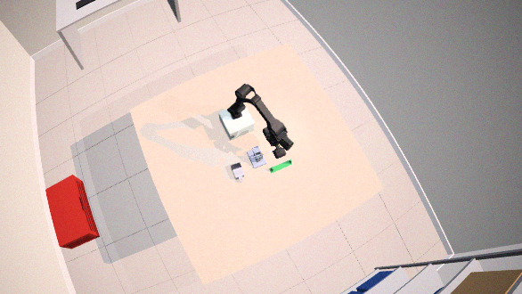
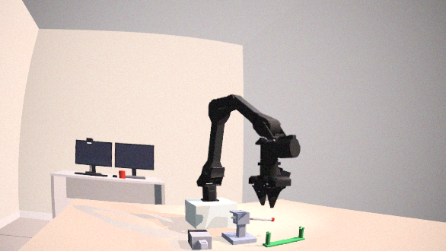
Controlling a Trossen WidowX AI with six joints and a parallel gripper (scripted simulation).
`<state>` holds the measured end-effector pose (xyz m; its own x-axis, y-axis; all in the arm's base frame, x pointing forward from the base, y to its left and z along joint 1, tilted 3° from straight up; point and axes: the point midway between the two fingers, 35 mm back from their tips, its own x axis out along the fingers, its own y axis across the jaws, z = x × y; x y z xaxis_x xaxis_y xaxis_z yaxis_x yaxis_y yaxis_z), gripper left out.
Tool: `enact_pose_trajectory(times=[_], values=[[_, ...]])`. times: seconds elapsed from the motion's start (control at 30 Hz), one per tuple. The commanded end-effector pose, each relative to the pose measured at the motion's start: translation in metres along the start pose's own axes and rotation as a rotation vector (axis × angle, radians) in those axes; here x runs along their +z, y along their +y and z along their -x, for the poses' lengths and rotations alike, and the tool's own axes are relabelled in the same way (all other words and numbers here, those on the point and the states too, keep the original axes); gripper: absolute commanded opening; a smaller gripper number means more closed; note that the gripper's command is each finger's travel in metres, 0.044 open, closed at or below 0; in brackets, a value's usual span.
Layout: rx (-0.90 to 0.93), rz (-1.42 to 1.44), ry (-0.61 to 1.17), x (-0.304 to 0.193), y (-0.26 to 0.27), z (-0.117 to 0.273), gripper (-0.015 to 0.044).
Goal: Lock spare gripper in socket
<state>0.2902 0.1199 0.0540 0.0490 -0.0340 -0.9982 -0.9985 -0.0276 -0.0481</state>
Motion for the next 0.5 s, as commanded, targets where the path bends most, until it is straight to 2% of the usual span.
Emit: enact_pose_trajectory(times=[0.0, 0.47], values=[[0.01, 0.004, -0.001, 0.0, 0.002, -0.013, 0.03], [0.01, 0.004, -0.001, 0.001, 0.001, -0.033, 0.03]])
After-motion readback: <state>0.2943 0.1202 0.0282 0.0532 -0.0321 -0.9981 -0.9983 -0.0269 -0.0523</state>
